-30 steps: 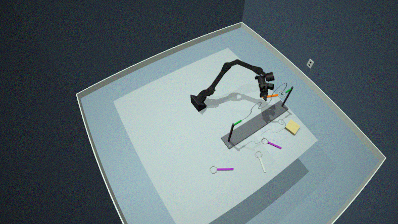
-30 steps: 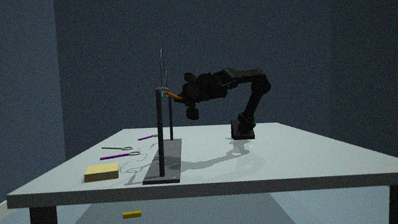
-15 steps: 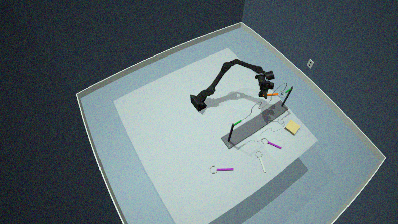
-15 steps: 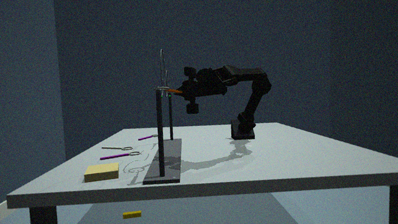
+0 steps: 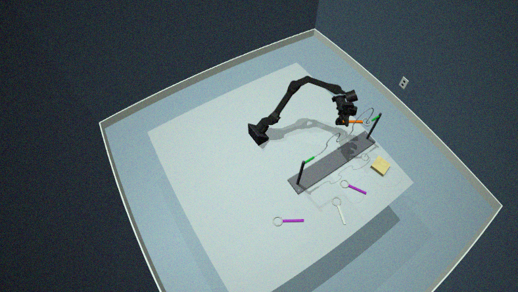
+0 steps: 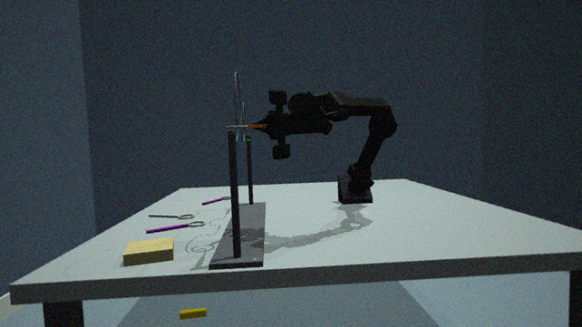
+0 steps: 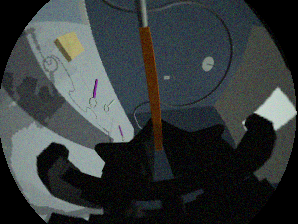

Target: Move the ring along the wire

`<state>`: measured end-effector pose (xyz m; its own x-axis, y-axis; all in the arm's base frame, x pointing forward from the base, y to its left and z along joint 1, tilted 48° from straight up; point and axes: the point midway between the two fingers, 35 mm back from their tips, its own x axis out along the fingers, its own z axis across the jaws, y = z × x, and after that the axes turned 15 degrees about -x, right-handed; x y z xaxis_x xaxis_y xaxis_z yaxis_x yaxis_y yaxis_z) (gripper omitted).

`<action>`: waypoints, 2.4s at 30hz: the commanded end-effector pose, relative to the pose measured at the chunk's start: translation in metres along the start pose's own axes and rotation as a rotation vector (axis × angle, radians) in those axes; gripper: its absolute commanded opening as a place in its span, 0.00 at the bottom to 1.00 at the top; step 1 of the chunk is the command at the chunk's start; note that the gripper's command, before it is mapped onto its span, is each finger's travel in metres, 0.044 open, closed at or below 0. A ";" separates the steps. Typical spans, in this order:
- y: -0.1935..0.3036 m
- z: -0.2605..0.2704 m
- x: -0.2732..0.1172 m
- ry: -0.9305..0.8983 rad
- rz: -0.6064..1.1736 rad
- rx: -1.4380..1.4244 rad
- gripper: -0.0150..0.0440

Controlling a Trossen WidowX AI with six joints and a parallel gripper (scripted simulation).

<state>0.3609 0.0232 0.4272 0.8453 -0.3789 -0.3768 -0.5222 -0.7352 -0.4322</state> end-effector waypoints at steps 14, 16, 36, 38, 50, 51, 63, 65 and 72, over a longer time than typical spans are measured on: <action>0.005 -0.029 -0.002 0.081 0.014 -0.132 0.00; 0.006 -0.032 0.000 0.091 0.000 -0.148 0.00; 0.005 -0.064 0.002 0.165 -0.036 -0.303 0.00; 0.005 -0.067 0.002 0.165 -0.035 -0.306 0.00; 0.004 -0.072 0.000 0.144 -0.041 -0.274 0.00; 0.004 -0.072 0.000 0.137 -0.043 -0.262 0.00; 0.003 -0.069 0.001 0.072 -0.063 -0.142 0.00; 0.003 -0.068 0.001 0.060 -0.067 -0.119 0.00; 0.003 -0.065 0.001 0.017 -0.081 -0.040 0.00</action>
<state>0.3673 -0.0150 0.4789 0.8871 -0.3360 -0.3164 -0.4448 -0.8055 -0.3916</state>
